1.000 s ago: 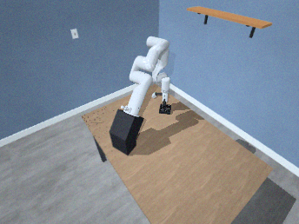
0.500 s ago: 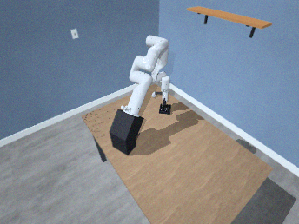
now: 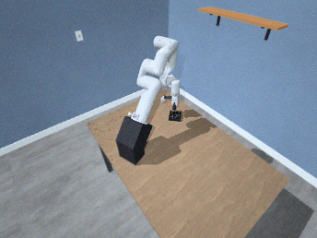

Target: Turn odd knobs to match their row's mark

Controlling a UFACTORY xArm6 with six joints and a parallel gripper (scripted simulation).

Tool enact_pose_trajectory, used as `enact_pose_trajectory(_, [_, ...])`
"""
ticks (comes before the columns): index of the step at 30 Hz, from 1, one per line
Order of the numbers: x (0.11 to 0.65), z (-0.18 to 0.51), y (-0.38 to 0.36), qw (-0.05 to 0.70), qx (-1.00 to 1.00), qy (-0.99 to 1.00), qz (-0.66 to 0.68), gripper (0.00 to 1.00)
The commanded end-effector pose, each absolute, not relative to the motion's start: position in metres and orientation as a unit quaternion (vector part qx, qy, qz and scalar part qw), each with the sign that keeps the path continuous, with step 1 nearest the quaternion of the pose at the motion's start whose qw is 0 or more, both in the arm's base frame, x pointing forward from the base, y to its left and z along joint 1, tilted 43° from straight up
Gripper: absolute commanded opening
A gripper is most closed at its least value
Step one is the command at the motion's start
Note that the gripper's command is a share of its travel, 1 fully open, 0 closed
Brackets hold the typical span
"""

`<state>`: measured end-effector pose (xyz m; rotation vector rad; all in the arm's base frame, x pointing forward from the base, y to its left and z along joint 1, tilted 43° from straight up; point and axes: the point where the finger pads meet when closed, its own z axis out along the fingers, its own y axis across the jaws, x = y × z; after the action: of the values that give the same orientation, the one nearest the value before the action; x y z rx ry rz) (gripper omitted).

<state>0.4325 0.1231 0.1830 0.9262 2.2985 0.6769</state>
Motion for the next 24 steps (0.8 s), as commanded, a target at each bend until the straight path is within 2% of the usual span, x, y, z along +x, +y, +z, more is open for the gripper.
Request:
enact_pose_trajectory(1, [0.4304, 0.1871, 0.122, 0.273, 0.346, 0.862, 0.251, 0.19])
enact_pose_trajectory(24, [0.4285, 0.1889, 0.1216, 0.273, 0.346, 0.862, 0.251, 0.19])
